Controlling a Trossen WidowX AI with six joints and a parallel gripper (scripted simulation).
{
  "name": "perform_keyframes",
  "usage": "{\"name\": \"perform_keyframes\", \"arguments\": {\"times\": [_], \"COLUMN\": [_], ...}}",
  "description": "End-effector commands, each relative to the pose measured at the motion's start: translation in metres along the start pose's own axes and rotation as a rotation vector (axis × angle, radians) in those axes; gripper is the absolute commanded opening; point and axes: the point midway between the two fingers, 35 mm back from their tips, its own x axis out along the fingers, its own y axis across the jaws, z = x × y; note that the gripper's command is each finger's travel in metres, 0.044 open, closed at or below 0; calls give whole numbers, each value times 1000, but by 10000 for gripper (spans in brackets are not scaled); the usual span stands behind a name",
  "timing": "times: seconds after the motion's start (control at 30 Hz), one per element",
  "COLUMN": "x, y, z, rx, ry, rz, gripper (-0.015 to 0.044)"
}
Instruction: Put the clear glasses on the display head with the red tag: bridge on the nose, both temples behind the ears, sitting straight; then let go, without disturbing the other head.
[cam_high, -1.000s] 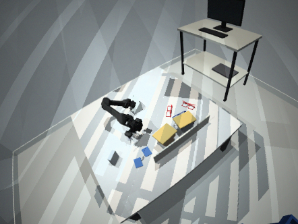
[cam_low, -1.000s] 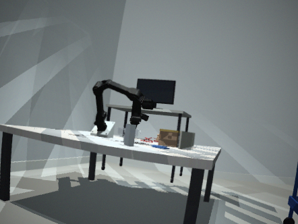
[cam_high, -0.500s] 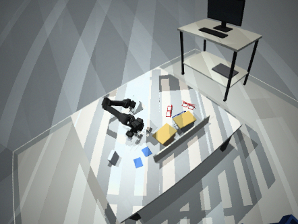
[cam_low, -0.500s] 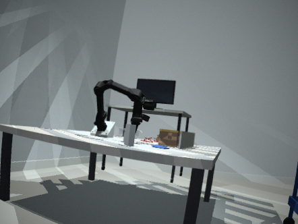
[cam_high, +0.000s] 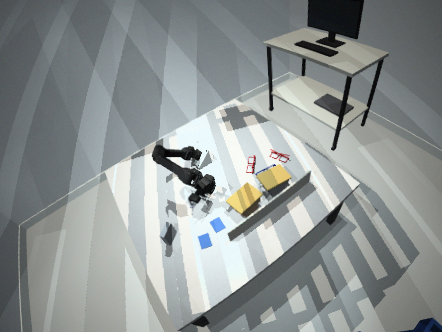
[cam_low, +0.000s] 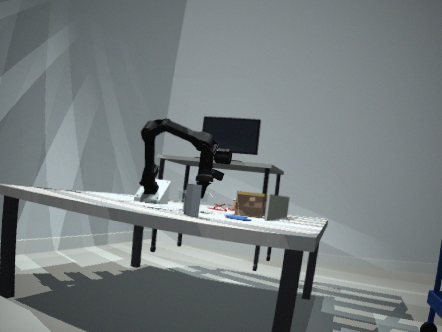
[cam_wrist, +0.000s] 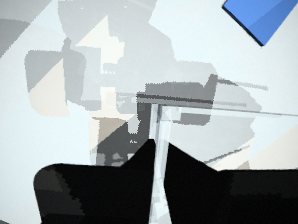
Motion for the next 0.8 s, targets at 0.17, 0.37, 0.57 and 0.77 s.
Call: {"name": "perform_keyframes", "arguments": {"times": [0.17,0.37,0.57,0.77], "x": [-1,-1,-1,-1], "y": [3,4,6,7], "z": [8,12,16,20], "rx": [7,8,8,8], "ry": [-6,-6,-6,-7], "rz": [-1,-1,-1,-1], "gripper": [0,0,0,0]}}
